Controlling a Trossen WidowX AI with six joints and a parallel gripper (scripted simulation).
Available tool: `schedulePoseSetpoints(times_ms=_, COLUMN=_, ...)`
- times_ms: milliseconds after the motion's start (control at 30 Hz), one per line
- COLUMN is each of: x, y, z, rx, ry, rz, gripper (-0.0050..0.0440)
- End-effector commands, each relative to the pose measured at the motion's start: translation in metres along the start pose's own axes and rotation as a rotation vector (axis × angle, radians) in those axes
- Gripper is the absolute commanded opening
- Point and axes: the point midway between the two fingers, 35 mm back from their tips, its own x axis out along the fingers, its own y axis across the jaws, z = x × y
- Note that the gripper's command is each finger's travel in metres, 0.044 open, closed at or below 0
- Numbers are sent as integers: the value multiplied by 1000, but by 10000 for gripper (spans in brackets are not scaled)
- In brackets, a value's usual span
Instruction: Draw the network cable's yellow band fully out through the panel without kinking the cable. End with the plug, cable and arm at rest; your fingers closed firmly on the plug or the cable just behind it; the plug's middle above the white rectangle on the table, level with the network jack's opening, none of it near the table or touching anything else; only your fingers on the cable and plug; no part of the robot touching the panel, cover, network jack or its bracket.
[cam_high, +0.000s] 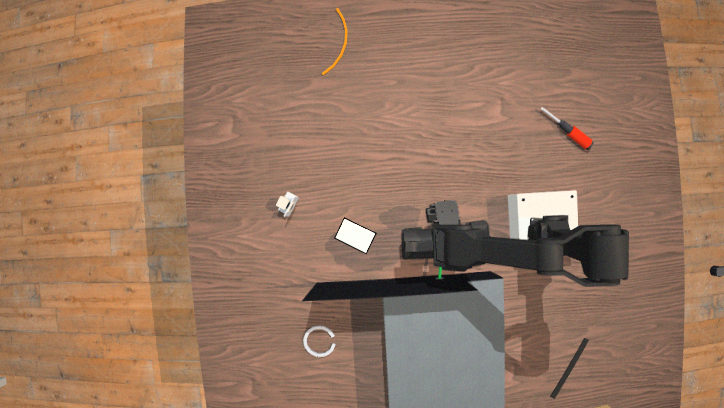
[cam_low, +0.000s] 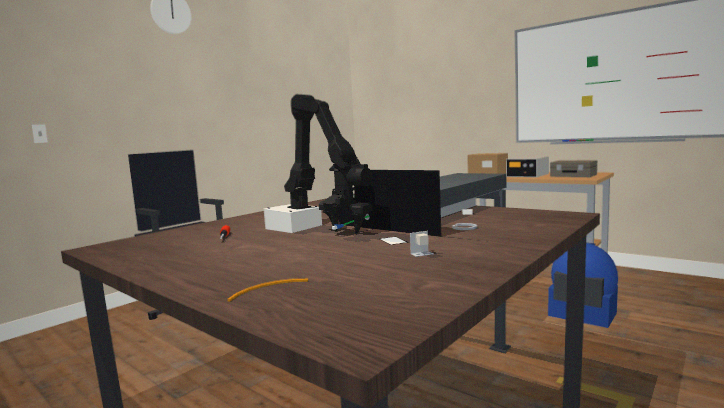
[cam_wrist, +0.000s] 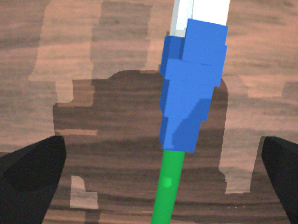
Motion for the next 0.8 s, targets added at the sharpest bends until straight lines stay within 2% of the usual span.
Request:
schedulePoseSetpoints(times_ms=0, x=-4, y=6, z=0, rx=0, ry=-3, rz=26, gripper=368)
schedulePoseSetpoints(times_ms=400, x=-4, y=6, z=0, rx=0, ry=-3, rz=26, gripper=80)
schedulePoseSetpoints(times_ms=500, x=-4, y=6, z=0, rx=0, ry=-3, rz=26, gripper=80)
schedulePoseSetpoints(times_ms=767, x=-4, y=6, z=0, rx=0, ry=-3, rz=26, gripper=27)
